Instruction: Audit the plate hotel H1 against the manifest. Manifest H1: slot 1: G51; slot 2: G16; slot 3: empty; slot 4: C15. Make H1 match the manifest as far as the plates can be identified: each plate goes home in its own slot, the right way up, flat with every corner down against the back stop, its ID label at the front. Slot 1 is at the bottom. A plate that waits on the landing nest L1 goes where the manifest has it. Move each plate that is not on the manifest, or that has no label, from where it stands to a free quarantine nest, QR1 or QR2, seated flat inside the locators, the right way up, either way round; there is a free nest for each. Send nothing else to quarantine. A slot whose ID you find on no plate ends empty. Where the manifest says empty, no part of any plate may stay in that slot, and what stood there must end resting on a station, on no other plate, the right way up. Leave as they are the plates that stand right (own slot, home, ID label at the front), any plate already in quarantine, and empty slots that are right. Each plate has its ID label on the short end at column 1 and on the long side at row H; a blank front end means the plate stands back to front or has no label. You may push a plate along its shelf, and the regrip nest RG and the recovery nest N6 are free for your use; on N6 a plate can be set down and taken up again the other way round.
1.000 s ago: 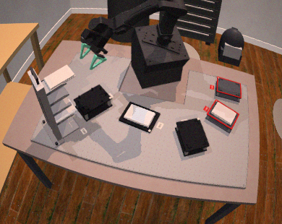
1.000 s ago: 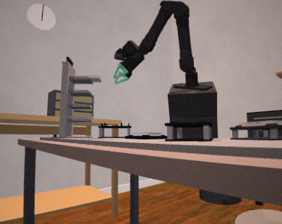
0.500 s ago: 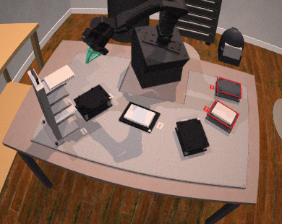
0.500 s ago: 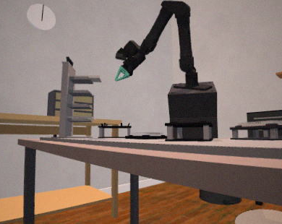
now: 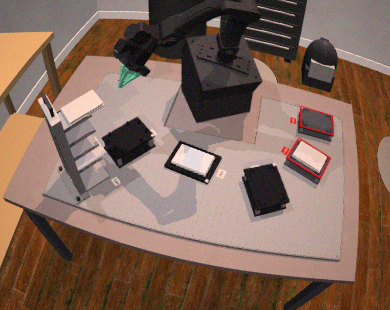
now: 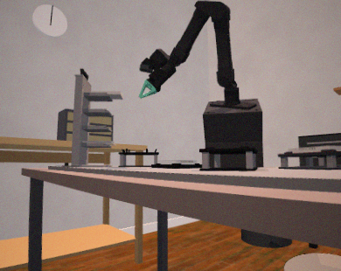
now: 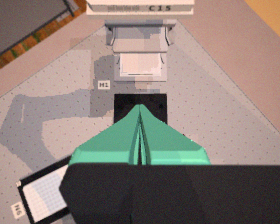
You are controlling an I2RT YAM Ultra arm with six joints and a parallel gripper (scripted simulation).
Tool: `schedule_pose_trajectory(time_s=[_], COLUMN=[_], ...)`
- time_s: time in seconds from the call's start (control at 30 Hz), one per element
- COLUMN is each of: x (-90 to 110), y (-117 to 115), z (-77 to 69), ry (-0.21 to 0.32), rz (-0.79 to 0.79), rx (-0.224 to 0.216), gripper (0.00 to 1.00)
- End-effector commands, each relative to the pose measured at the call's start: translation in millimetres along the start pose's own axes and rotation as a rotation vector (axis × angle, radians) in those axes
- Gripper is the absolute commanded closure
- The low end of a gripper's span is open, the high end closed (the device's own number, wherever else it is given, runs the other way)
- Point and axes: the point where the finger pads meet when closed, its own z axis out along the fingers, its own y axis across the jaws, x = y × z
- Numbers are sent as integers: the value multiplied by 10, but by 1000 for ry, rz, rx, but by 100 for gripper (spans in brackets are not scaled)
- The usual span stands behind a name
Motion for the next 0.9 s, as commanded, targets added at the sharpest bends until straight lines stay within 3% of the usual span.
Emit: schedule_pose_trajectory(time_s=[0.0, 0.87], x=[-74, -171], y=[-9, -8], z=[-17, 75], ry=[-22, -23], rz=[-13, -13], rx=[3, 3], gripper=[100, 100])
